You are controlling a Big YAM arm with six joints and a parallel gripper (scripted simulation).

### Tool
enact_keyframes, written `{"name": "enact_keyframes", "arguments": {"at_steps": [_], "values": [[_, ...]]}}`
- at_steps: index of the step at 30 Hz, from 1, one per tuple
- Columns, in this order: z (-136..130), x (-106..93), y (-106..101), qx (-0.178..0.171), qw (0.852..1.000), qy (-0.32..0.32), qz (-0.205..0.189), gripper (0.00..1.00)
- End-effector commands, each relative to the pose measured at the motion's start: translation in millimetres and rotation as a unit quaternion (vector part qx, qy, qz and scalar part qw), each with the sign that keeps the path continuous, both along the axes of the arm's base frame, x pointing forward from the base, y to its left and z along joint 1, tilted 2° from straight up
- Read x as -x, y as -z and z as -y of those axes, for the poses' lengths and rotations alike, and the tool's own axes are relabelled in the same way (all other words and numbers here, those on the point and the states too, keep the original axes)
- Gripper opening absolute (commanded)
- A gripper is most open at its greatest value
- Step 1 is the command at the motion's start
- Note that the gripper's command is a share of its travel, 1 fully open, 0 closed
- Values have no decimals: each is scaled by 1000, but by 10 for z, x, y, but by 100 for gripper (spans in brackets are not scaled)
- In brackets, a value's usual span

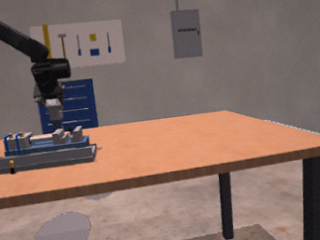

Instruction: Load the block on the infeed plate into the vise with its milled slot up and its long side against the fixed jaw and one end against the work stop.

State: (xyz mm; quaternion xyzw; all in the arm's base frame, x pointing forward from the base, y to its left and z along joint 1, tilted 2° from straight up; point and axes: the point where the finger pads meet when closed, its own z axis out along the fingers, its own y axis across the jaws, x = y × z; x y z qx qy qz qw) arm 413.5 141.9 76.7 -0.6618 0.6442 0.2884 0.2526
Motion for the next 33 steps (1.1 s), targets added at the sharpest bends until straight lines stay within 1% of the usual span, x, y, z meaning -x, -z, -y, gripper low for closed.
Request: {"name": "enact_keyframes", "arguments": {"at_steps": [1, 3, 5, 7, 9, 10, 13, 15, 16, 18, 20, 25, 28, 32, 33], "values": [[46, -174, -157, -6, 999, 5, 32, 0], [48, -89, -4, -5, 1000, 6, 14, 0], [47, -122, 13, -5, 1000, 6, 15, 0], [48, -93, 7, -5, 1000, 6, 16, 0], [47, -135, -10, -5, 1000, 6, 20, 0], [46, -149, 12, -5, 1000, 6, 20, 0], [48, -76, 84, -5, 1000, 6, 10, 0], [48, -76, 84, -5, 1000, 6, 10, 0], [43, -222, -99, -6, 999, 6, 34, 0], [44, -208, -34, -6, 999, 6, 32, 0], [46, -153, 45, -5, 1000, 6, 19, 0], [48, -86, 105, -5, 1000, 6, 13, 0], [47, -113, 104, -5, 1000, 6, 16, 0], [47, -94, 83, -5, 1000, 6, 16, 0], [45, -171, 32, -5, 1000, 6, 25, 0]]}}
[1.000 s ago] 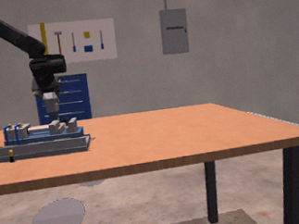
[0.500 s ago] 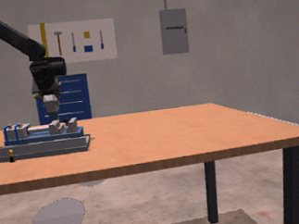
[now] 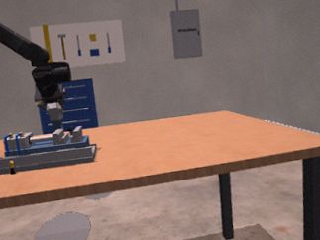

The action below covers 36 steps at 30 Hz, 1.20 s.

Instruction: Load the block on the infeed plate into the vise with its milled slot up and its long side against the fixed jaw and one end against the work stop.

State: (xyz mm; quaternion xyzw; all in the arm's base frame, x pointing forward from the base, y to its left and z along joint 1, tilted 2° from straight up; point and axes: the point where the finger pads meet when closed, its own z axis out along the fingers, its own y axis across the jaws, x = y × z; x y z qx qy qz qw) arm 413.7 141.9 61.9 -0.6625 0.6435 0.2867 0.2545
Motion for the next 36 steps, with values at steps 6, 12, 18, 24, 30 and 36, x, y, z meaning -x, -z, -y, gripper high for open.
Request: {"name": "enact_keyframes", "arguments": {"at_steps": [6, 12, 18, 24, 30, 36], "values": [[45, -150, -77, -5, 1000, 6, 19, 0], [46, -145, -74, -5, 1000, 6, 18, 0], [46, -145, -74, -5, 1000, 6, 18, 0], [46, -145, -74, -5, 1000, 6, 18, 0], [46, -145, -74, -5, 1000, 6, 18, 0], [46, -145, -74, -5, 1000, 6, 18, 0]]}}
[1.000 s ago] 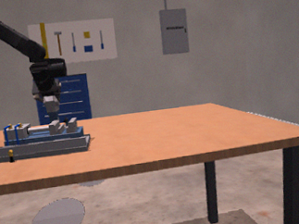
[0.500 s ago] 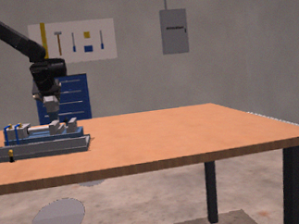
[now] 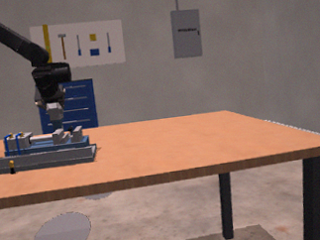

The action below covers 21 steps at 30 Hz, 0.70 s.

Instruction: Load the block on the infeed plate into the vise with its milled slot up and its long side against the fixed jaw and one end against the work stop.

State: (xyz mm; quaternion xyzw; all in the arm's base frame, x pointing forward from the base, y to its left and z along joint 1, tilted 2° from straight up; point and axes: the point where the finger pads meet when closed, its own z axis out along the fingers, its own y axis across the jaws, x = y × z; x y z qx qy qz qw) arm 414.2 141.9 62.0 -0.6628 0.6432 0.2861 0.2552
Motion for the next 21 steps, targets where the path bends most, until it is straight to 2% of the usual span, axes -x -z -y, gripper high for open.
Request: {"name": "enact_keyframes", "arguments": {"at_steps": [1, 10, 11, 21], "values": [[46, -140, -73, -5, 1000, 6, 17, 0], [46, -140, -73, -5, 1000, 6, 17, 0], [46, -140, -73, -5, 1000, 6, 17, 81], [49, -140, -71, -4, 1000, 6, 17, 81]]}}
